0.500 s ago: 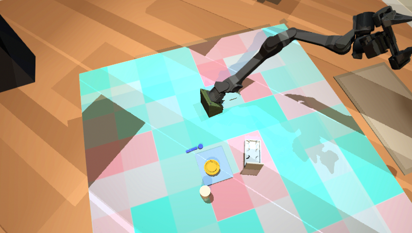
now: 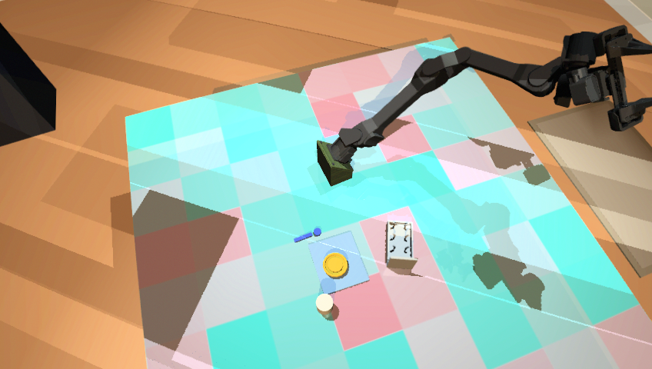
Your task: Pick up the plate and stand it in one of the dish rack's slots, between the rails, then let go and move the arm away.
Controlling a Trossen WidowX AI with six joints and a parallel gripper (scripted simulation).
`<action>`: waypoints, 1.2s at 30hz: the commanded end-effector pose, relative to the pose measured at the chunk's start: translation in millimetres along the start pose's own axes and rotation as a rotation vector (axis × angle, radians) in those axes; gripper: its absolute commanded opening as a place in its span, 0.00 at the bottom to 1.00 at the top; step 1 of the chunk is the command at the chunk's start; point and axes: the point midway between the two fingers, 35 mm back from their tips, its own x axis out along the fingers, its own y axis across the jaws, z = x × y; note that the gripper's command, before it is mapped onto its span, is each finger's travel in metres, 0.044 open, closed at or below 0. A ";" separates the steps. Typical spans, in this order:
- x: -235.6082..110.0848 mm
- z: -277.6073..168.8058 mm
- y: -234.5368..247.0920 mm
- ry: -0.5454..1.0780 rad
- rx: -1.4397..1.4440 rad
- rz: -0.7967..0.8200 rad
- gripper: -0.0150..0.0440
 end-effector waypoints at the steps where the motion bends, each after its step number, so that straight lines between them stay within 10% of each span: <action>1: 7.4 14.4 -20.7 -0.012 -0.116 -0.048 0.93; 36: 37.5 214.0 -150.9 -0.120 -1.110 -0.590 0.93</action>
